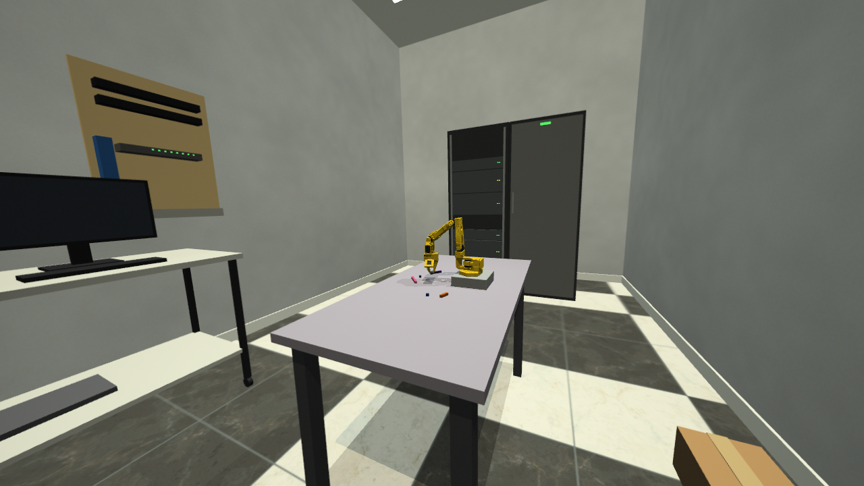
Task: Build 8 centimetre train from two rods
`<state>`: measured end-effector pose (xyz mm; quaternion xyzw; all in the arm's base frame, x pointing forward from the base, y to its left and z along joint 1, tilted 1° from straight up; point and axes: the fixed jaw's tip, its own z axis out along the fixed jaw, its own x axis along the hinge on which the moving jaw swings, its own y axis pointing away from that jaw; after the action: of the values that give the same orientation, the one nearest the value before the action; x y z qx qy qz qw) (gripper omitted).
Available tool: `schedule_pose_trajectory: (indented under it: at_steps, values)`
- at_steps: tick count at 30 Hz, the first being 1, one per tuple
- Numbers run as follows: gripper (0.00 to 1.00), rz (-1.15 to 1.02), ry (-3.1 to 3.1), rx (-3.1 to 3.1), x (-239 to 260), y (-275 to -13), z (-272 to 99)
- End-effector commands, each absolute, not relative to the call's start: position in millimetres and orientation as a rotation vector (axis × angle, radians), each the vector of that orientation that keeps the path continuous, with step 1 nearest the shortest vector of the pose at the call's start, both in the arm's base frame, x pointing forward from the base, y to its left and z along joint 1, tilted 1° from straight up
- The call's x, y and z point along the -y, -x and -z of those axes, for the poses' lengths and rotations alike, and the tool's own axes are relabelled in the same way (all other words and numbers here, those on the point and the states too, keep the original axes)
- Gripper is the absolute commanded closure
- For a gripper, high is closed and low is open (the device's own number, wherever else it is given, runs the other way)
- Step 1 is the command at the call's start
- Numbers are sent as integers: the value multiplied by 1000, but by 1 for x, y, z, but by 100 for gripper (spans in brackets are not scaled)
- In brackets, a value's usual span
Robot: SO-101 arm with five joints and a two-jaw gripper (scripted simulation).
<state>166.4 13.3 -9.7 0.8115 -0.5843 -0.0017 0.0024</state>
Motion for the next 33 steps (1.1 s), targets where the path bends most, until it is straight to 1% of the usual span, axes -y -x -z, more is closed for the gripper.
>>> schedule_pose_trajectory:
  at_steps: [1,20,33]
  values:
    - [100,-5,-2555,1834,-15,-166,9]
    - [100,-5,-2555,1834,-16,-166,12]
    - [100,-5,-2555,1834,-16,-166,26]
